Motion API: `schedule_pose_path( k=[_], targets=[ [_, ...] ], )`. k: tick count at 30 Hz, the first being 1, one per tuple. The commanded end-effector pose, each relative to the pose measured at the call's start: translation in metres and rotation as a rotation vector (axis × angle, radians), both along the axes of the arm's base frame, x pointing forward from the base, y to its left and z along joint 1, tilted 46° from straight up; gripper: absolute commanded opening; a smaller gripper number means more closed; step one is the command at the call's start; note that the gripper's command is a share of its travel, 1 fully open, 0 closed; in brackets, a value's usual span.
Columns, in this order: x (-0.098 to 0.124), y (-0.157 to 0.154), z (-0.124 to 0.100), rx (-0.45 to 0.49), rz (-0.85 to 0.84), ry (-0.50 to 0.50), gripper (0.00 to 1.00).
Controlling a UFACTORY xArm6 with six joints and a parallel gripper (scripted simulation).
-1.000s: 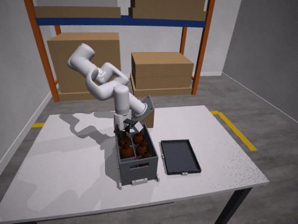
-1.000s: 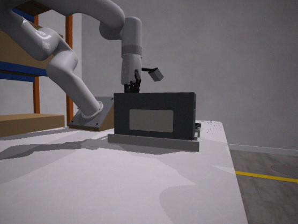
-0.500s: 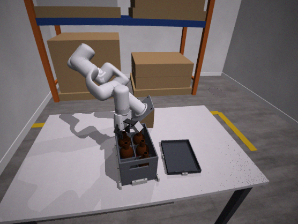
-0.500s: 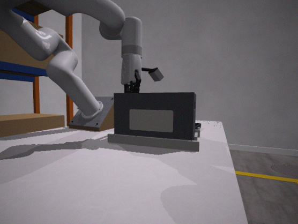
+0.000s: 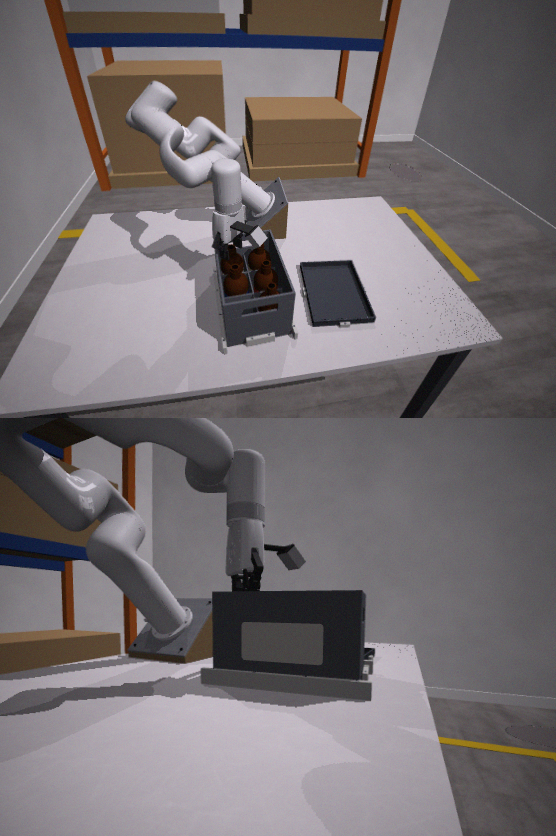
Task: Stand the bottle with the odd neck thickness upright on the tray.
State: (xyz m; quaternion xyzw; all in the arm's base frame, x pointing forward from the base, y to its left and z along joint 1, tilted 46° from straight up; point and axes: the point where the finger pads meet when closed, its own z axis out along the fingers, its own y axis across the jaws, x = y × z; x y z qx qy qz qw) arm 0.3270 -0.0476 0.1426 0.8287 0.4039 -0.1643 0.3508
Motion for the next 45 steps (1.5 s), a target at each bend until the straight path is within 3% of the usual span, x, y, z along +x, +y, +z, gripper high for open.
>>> schedule_pose_path(
  k=[1, 11, 35, 45],
  targets=[
    [0.001, 0.001, 0.001, 0.001, 0.001, -0.003, 0.65],
    [0.001, 0.006, 0.006, 0.001, 0.001, -0.003, 0.65],
    [0.000, 0.054, 0.053, 0.001, 0.001, -0.003, 0.65],
    [0.000, 0.061, 0.060, 0.001, 0.001, -0.003, 0.65]
  ],
)
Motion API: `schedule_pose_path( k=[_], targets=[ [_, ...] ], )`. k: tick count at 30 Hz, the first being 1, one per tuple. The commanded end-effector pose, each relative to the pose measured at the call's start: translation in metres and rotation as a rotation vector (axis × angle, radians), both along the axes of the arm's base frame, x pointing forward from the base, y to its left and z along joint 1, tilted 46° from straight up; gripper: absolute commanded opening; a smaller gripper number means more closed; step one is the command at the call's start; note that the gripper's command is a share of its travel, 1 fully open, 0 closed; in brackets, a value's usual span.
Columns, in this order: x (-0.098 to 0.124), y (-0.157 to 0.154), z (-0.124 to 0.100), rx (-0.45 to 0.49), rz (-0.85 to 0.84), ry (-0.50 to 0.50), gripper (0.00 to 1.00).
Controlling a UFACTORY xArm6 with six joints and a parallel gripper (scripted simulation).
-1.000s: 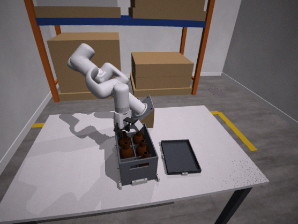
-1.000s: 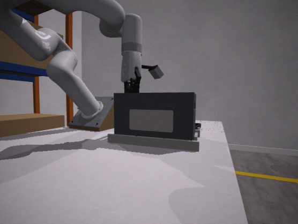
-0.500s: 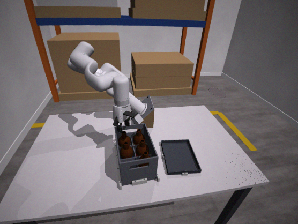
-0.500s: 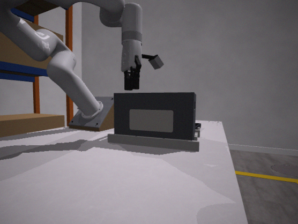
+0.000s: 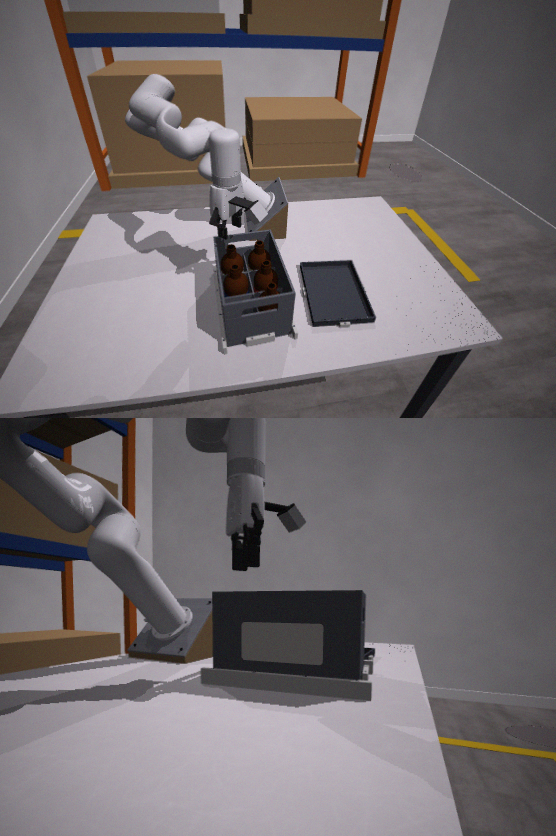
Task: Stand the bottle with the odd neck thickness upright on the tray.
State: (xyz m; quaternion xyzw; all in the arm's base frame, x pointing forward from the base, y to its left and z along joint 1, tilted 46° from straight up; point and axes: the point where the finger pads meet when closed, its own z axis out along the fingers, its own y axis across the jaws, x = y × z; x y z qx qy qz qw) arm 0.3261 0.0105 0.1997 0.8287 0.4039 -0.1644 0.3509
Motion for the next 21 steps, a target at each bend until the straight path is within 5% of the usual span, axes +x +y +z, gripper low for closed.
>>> schedule_pose_path(
  k=[1, 4, 5, 21],
  targets=[
    [0.0008, 0.0030, 0.0030, 0.001, 0.001, -0.003, 0.65],
    [0.0007, 0.0032, 0.0032, 0.001, 0.001, -0.003, 0.65],
    [0.0007, 0.0032, 0.0032, 0.001, 0.001, -0.003, 0.00],
    [0.0007, 0.0032, 0.0032, 0.001, 0.001, -0.003, 0.00]
  ],
)
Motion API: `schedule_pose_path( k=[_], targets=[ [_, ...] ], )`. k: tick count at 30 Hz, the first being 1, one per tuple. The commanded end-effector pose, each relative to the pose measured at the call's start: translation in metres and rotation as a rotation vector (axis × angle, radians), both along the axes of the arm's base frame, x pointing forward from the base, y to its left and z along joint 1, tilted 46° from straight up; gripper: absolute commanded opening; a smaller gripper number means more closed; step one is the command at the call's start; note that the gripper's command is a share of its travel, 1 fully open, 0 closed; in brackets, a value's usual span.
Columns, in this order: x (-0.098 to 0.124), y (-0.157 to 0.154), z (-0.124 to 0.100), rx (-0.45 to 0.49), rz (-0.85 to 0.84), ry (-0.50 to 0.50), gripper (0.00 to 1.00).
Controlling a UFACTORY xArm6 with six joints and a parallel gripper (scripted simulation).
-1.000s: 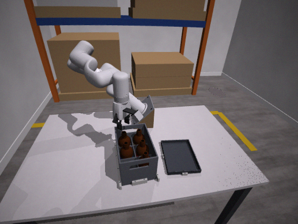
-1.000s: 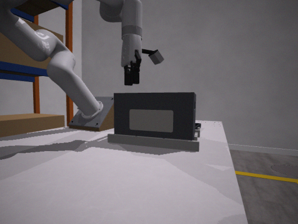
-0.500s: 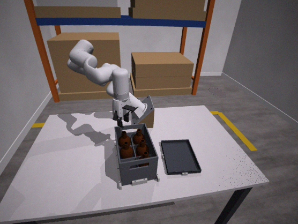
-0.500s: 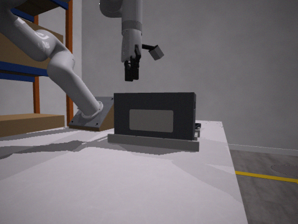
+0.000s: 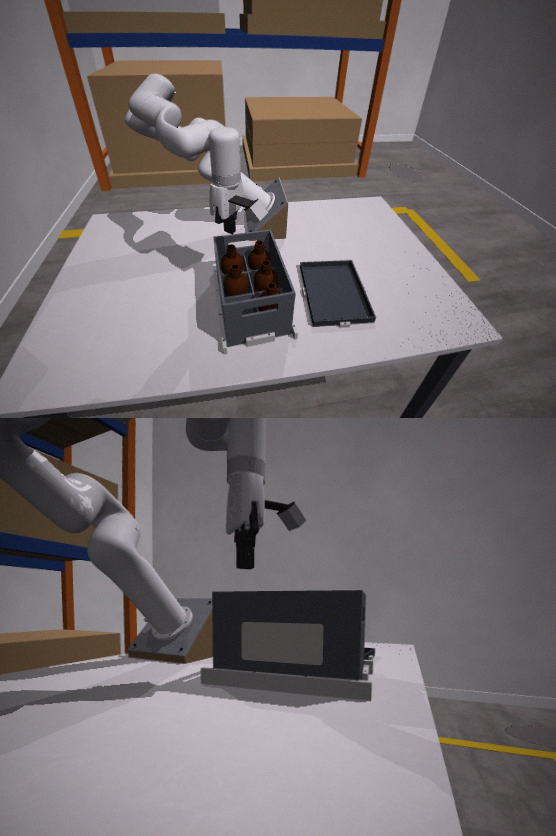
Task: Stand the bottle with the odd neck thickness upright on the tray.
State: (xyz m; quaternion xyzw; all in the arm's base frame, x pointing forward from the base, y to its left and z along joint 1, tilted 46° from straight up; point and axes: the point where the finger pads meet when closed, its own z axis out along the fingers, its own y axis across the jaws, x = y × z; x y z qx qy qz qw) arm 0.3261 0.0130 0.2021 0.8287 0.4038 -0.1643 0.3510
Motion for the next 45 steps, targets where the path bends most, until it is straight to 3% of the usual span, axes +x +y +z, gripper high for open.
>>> schedule_pose_path(
  k=[1, 18, 22, 24, 28, 34, 35, 45],
  targets=[
    [0.001, 0.001, 0.001, 0.002, 0.001, -0.002, 0.00],
    [0.001, 0.001, 0.000, 0.002, 0.001, -0.002, 0.00],
    [-0.003, 0.033, -0.031, 0.004, 0.003, -0.002, 0.00],
    [-0.003, 0.033, -0.031, 0.004, 0.003, -0.002, 0.00],
    [-0.011, 0.061, -0.061, 0.002, 0.001, -0.003, 0.00],
    [-0.012, 0.062, -0.062, 0.002, 0.001, -0.003, 0.00],
    [-0.012, 0.062, -0.062, 0.002, 0.001, -0.003, 0.65],
    [-0.012, 0.062, -0.062, 0.002, 0.001, -0.003, 0.65]
  ],
)
